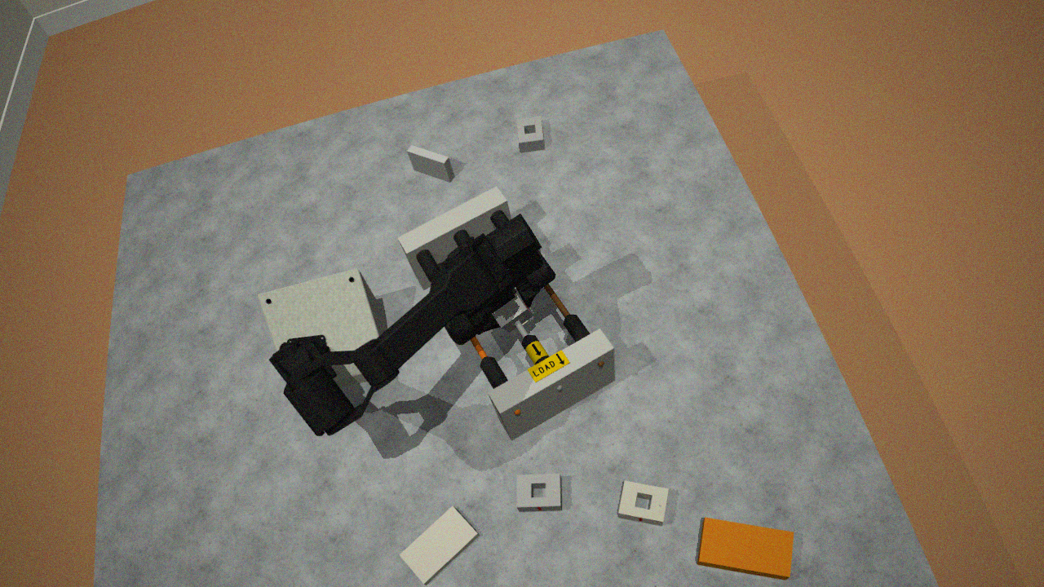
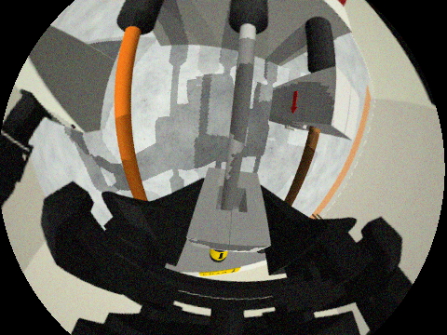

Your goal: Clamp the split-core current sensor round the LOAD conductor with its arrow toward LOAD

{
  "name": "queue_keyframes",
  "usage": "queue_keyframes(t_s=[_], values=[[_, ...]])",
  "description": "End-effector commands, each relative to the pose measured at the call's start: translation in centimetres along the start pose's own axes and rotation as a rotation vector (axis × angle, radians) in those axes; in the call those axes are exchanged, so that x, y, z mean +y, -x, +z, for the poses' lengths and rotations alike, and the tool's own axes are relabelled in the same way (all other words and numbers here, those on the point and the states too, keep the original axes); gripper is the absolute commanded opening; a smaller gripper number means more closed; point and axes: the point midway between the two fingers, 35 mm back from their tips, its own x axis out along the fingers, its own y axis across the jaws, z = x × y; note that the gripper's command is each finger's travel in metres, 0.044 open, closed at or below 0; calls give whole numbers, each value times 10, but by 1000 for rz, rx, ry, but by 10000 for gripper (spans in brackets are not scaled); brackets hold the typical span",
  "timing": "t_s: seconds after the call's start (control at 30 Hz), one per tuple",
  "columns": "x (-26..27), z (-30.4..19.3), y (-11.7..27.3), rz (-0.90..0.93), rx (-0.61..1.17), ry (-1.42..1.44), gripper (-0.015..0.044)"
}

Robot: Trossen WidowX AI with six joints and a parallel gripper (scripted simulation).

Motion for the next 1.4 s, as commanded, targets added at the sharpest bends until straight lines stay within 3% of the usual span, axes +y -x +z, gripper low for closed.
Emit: queue_keyframes(t_s=[0.0, 0.47, 0.63, 1.23, 1.37], values=[[0, 0, 0, -1, 2, 0, 79], [0, -1, 1, 7, 1, 0, 440], [0, 0, 0, 0, 0, 1, 318], [0, 0, 0, 0, 0, 1, 198], [-1, 0, 2, -5, 0, 2, 93]])
